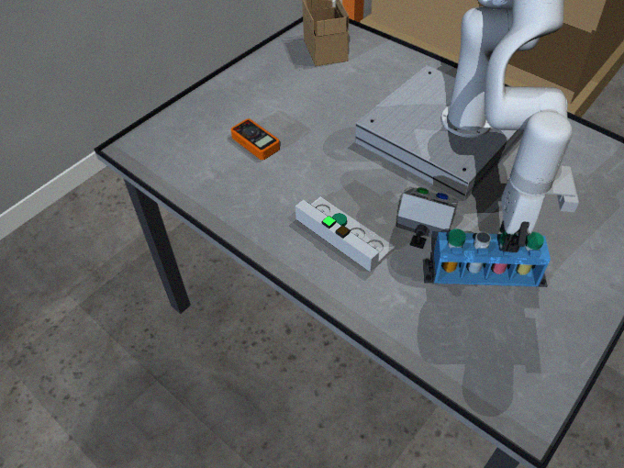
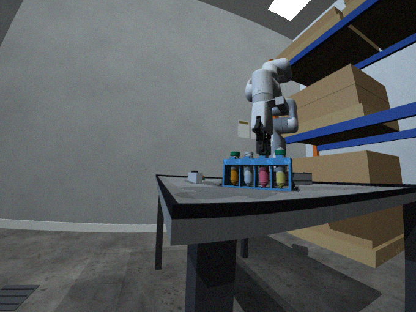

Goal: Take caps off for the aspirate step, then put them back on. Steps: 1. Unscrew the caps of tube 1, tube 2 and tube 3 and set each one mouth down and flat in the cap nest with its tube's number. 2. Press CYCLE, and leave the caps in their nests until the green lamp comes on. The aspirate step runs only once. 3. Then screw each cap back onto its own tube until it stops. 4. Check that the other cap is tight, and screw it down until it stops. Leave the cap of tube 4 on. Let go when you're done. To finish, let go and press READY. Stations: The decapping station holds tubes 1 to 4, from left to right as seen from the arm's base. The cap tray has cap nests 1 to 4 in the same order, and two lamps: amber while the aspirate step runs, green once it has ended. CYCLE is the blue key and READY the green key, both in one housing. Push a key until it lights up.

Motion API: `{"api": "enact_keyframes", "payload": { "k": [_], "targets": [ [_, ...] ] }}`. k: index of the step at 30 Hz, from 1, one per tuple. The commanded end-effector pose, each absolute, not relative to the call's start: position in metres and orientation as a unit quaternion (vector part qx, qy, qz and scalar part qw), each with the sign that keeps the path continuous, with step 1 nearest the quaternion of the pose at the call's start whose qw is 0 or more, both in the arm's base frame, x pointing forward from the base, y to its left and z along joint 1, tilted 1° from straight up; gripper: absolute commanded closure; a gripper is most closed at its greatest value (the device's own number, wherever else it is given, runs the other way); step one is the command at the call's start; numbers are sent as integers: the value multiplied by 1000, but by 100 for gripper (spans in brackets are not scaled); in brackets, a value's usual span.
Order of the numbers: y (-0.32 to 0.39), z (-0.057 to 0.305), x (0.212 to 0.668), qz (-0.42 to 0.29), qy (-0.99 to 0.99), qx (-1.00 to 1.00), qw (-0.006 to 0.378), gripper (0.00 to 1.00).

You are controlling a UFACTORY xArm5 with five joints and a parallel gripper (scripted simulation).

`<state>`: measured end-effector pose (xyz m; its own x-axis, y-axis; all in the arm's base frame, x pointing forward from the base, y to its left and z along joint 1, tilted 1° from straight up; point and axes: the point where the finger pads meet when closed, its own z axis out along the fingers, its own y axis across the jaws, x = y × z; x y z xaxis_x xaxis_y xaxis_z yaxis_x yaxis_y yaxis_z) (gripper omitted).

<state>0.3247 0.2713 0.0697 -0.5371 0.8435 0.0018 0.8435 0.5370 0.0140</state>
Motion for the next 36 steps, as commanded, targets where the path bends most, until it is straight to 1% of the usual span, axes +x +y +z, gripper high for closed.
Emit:
{"api": "enact_keyframes", "payload": {
  "k": [1,16,24,25,36],
  "targets": [
    [272,71,326,10,928,373,-1,54],
    [272,71,326,10,997,81,2,54],
    [272,71,326,10,997,81,2,54],
    [272,71,326,10,997,81,2,100],
    [272,71,326,10,997,81,2,100]
  ]
}}
